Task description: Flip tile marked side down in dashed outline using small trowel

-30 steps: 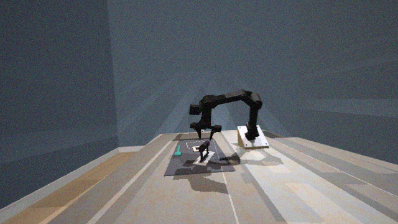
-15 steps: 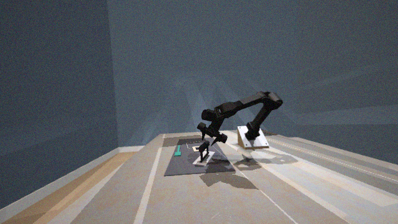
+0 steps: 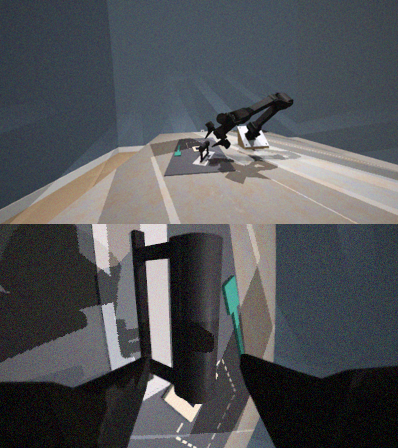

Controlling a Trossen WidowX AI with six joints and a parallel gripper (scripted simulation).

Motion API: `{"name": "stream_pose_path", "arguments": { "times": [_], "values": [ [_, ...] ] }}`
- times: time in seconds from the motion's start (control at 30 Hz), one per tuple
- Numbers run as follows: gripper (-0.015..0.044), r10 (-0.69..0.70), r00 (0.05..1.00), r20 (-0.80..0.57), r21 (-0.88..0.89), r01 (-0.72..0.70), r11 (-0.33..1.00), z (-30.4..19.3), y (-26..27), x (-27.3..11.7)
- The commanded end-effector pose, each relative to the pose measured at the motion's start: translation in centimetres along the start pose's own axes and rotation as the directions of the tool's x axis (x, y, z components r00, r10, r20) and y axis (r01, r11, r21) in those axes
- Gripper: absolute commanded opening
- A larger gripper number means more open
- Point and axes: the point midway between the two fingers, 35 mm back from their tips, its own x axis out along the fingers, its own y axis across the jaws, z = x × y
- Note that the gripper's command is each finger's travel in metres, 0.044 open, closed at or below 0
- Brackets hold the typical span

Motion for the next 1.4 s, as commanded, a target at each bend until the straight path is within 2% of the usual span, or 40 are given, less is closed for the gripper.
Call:
{"name": "stream_pose_path", "arguments": {
  "times": [0.0, 1.37],
  "values": [
    [0.03, -0.028, 1.0, 0.012, 0.019, 0.028, 0.999, -0.1, 0.0, -0.1],
    [0.03, -0.026, 1.0, 0.007, 0.017, 0.026, 1.0, -0.1, -0.1, 6.0]
  ]
}}
